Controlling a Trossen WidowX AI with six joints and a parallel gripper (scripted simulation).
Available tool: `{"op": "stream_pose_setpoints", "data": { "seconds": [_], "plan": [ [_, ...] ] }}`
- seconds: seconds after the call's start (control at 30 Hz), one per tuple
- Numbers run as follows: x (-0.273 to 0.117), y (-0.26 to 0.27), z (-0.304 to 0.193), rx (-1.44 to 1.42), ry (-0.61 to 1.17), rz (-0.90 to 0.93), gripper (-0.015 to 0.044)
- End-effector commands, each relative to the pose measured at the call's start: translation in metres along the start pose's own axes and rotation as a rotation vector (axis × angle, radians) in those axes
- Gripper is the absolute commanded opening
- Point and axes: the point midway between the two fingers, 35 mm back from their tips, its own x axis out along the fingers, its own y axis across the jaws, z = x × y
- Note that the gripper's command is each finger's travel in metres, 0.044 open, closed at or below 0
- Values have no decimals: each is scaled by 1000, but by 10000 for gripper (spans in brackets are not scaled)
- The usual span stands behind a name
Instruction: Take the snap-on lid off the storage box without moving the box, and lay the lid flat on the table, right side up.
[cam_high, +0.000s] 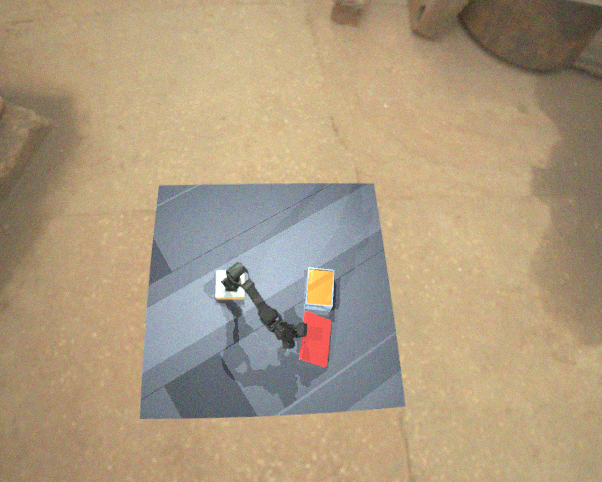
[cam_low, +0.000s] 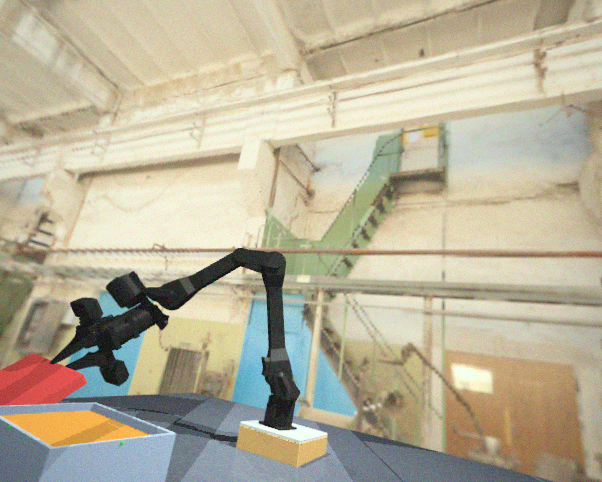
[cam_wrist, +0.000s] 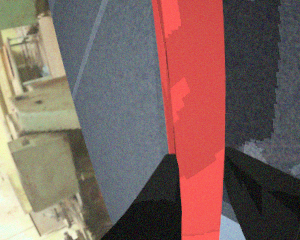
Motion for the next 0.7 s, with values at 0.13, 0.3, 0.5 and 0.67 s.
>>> {"op": "stream_pose_setpoints", "data": {
  "seconds": [0.13,0.3,0.5,0.67],
  "plan": [
    [6,-7,-2,-1,5,-6,0],
    [8,-11,-2,0,5,-6,0],
    [11,-14,-2,0,5,-6,0],
    [14,-17,-2,0,5,-6,0]
  ]
}}
